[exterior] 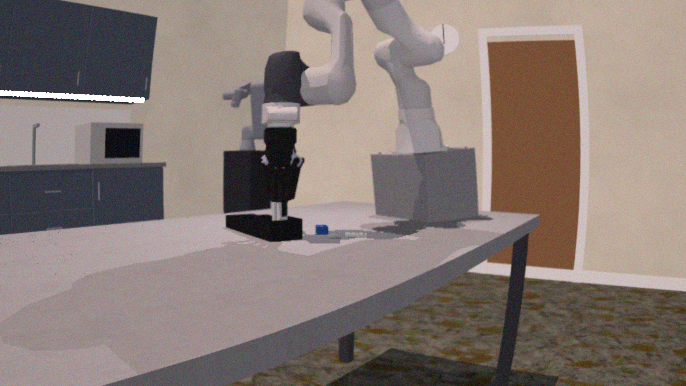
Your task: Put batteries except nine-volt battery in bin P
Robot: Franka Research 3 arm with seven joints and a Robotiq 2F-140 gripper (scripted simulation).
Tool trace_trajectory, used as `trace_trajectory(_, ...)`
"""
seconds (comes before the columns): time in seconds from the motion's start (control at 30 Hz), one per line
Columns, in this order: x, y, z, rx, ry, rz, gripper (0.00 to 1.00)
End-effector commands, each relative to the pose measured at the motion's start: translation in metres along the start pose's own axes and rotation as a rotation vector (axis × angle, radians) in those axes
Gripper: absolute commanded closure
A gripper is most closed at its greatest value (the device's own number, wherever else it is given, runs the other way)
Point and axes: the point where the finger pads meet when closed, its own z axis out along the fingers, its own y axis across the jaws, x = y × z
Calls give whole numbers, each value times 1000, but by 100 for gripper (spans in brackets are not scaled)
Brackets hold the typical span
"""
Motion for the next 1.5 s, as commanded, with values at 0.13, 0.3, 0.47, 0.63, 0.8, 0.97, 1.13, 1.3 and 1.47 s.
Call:
trace_trajectory(0.13,2,0,-1,-1,4,4,95)
trace_trajectory(0.3,2,0,-8,-1,4,4,95)
trace_trajectory(0.47,2,0,-12,-1,4,4,95)
trace_trajectory(0.63,2,0,-19,-1,4,4,95)
trace_trajectory(0.8,2,0,-25,-1,4,4,95)
trace_trajectory(0.97,2,0,-32,-1,4,4,95)
trace_trajectory(1.13,2,0,-52,-1,4,4,95)
trace_trajectory(1.3,2,0,-59,-1,4,4,95)
trace_trajectory(1.47,2,0,-59,-1,4,4,95)
